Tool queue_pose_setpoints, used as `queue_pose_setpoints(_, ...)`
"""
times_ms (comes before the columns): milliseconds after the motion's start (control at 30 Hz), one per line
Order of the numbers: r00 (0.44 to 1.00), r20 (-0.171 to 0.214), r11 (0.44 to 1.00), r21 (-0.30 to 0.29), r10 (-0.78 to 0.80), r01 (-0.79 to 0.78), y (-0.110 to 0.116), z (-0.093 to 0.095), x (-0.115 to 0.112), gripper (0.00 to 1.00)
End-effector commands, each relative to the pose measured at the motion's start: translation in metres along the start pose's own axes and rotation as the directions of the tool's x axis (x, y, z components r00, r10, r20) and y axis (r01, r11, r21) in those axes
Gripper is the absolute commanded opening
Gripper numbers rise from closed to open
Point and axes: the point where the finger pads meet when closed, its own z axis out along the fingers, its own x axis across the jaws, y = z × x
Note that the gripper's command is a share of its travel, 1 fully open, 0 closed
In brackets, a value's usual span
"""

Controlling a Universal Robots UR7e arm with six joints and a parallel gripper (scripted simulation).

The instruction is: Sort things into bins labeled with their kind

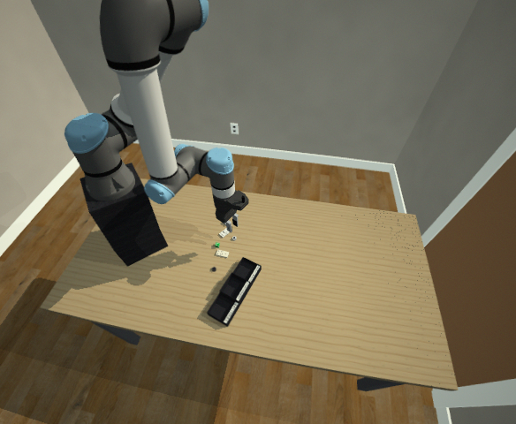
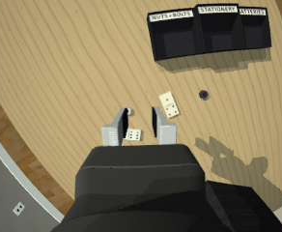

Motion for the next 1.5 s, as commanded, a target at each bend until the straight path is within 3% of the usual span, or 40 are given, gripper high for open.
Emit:
queue_pose_setpoints(0,1.000,-0.001,1.000,0.022,0.010,-0.010,0.036,0.023,-0.023,0.62)
queue_pose_setpoints(200,1.000,-0.001,1.000,0.022,0.010,-0.010,0.069,0.041,-0.040,0.62)
queue_pose_setpoints(267,1.000,-0.001,1.000,0.022,0.010,-0.010,0.069,0.041,-0.040,0.62)
queue_pose_setpoints(300,1.000,0.000,1.000,0.025,0.010,-0.010,0.083,0.051,-0.050,0.62)
queue_pose_setpoints(600,1.000,0.002,1.000,0.028,0.009,-0.009,0.129,0.069,-0.081,0.62)
queue_pose_setpoints(1467,1.000,0.000,1.000,0.025,0.012,-0.012,0.110,0.069,-0.067,0.62)
